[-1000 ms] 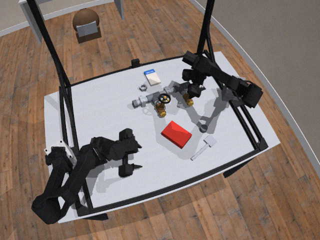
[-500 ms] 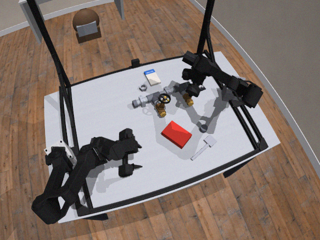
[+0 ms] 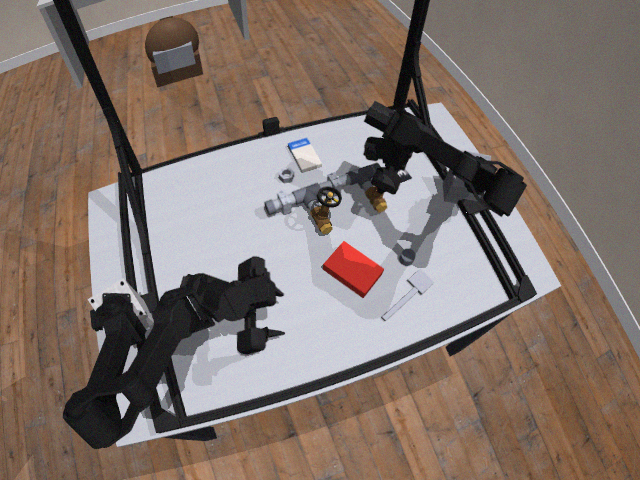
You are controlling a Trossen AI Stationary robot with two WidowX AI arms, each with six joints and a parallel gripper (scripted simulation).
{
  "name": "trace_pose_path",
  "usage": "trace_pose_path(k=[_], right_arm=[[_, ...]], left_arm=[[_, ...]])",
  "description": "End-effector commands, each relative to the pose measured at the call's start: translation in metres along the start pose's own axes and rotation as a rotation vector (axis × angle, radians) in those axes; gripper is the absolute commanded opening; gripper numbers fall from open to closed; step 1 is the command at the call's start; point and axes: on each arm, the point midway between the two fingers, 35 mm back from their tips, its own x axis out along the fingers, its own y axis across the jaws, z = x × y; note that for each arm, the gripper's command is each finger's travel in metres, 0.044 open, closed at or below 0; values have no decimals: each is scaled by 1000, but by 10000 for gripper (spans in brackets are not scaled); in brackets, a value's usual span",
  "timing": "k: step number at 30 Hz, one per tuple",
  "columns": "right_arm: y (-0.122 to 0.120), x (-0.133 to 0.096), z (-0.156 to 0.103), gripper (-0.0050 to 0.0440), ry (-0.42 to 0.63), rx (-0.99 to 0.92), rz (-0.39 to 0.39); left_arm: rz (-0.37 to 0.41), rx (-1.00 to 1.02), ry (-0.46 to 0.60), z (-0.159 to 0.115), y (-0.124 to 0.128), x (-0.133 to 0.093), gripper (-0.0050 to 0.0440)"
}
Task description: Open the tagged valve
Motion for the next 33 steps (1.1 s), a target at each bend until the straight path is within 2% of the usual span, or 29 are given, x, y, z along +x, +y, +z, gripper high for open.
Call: trace_pose_path(k=[1,5,7,10,20,22,24,33], right_arm=[[0,0,0,400,0,0,0],[0,0,0,400,0,0,0],[0,0,0,400,0,0,0],[0,0,0,400,0,0,0],[0,0,0,400,0,0,0],[0,0,0,400,0,0,0],[0,0,0,400,0,0,0],[0,0,0,400,0,0,0]], left_arm=[[0,-1,0,0,0,0,0],[0,-1,0,0,0,0,0],[0,-63,0,0,0,0,0],[0,-323,0,0,0,0,0],[-1,-964,0,0,0,0,0],[-1,-964,0,0,0,0,0],[-1,-1155,0,0,0,0,0],[-2,-1719,1,0,0,0,0]])
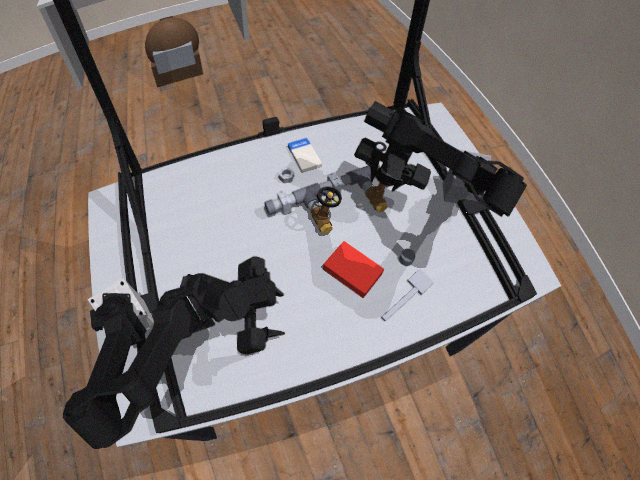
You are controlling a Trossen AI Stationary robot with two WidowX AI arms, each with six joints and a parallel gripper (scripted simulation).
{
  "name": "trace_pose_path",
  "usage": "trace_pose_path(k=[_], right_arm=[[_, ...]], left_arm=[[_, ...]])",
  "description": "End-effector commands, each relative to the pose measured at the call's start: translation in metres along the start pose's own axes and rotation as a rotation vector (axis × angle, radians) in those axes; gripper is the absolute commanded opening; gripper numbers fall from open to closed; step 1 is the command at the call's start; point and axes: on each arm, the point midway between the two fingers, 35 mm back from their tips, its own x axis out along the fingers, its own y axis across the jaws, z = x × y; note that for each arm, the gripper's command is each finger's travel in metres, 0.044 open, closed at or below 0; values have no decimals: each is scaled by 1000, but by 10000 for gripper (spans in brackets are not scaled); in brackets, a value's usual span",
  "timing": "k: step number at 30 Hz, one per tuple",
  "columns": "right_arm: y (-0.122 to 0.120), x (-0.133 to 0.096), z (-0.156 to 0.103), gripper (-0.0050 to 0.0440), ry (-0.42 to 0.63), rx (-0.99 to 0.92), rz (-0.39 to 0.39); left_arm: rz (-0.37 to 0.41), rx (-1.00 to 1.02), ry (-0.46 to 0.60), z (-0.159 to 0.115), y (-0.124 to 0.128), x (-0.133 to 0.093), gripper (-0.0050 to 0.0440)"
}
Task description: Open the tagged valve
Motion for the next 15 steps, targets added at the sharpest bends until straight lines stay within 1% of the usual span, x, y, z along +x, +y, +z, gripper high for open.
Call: trace_pose_path(k=[1,6,7,15], right_arm=[[0,0,0,400,0,0,0],[0,0,0,400,0,0,0],[0,0,0,400,0,0,0],[0,0,0,400,0,0,0]], left_arm=[[-1,-169,1,0,0,0,0],[-1,-169,1,0,0,0,0],[0,-145,0,0,0,0,24],[0,-145,0,0,0,0,216]])
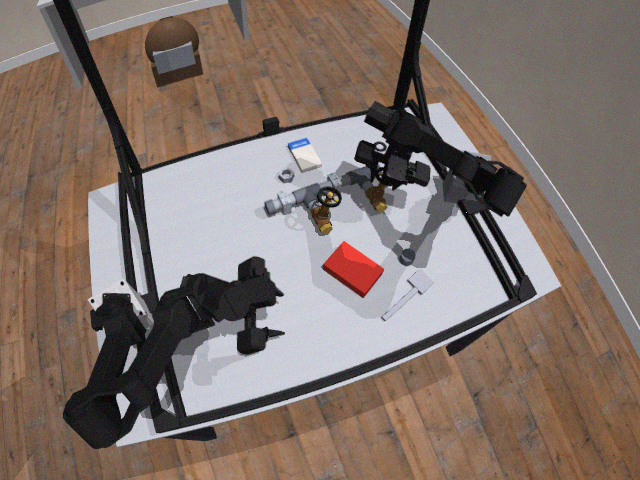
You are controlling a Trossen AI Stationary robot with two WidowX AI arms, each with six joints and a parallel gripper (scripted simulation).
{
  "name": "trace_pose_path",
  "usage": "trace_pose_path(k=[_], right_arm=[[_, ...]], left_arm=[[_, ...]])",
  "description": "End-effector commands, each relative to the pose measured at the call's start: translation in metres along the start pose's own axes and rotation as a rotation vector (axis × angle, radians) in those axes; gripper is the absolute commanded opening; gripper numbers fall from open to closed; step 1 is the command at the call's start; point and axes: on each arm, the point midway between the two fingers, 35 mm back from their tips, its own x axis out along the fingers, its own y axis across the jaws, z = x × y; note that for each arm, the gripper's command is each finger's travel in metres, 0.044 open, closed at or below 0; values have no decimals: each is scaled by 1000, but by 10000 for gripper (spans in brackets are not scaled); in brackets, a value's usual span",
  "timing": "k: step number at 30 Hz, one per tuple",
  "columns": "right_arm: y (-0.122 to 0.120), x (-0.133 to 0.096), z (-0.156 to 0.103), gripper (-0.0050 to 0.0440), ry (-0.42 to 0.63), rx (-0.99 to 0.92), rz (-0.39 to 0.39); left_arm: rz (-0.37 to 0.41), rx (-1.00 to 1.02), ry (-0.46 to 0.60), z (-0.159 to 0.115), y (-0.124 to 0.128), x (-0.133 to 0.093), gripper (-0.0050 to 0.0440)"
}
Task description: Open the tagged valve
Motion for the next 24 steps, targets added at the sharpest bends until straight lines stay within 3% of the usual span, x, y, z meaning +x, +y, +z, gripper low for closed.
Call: trace_pose_path(k=[1,6,8,10,14,17,24], right_arm=[[0,0,0,400,0,0,0],[0,0,0,400,0,0,0],[0,0,0,400,0,0,0],[0,0,0,400,0,0,0],[0,0,0,400,0,0,0],[0,0,0,400,0,0,0],[0,0,0,400,0,0,0]], left_arm=[[0,4,0,0,0,0,240],[0,4,0,0,0,0,360],[0,4,0,0,0,0,360],[0,4,0,0,0,0,400],[0,65,0,0,0,0,400],[0,325,0,0,0,0,400],[0,711,-1,0,0,0,400]])
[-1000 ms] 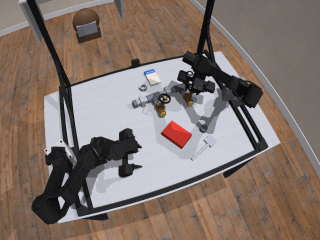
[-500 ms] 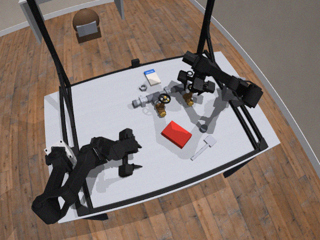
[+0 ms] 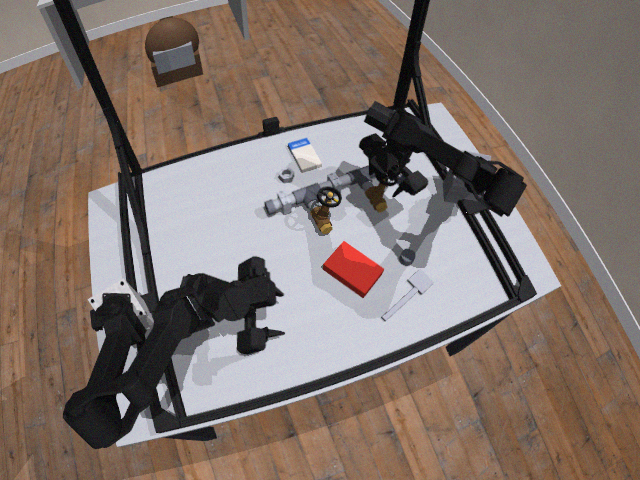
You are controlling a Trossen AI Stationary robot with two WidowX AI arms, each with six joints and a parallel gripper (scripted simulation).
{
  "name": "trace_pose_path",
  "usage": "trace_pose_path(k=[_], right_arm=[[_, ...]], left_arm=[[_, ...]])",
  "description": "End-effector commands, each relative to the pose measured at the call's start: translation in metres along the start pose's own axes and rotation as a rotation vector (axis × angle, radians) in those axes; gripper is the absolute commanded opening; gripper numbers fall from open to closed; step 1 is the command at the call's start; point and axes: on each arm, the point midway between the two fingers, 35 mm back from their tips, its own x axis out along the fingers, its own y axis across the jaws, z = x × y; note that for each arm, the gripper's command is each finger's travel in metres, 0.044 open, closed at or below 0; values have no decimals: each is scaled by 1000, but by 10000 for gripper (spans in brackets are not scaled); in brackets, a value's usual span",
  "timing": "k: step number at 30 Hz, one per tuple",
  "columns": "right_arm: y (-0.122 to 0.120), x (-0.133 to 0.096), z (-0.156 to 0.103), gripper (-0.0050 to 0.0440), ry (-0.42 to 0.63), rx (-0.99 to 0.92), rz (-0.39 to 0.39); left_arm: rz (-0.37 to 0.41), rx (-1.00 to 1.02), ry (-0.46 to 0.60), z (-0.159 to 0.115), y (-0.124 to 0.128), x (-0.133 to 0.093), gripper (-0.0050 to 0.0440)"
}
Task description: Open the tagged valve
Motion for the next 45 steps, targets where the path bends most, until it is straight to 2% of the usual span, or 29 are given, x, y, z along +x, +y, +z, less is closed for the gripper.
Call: trace_pose_path(k=[1,3,15,22,30,35,43,45], right_arm=[[0,0,0,400,0,0,0],[0,0,0,400,0,0,0],[0,0,0,400,0,0,0],[0,0,0,400,0,0,0],[0,0,0,400,0,0,0],[0,0,0,400,0,0,0],[0,0,0,400,0,0,0],[0,0,0,400,0,0,0]], left_arm=[[0,110,-1,0,0,0,400],[0,302,-1,0,0,0,400],[0,1073,-2,0,0,0,400],[0,1114,-2,0,0,0,400],[0,1095,0,0,0,0,208],[0,1095,0,0,0,0,208],[0,1095,0,0,0,0,16],[0,1095,0,0,0,0,0]])
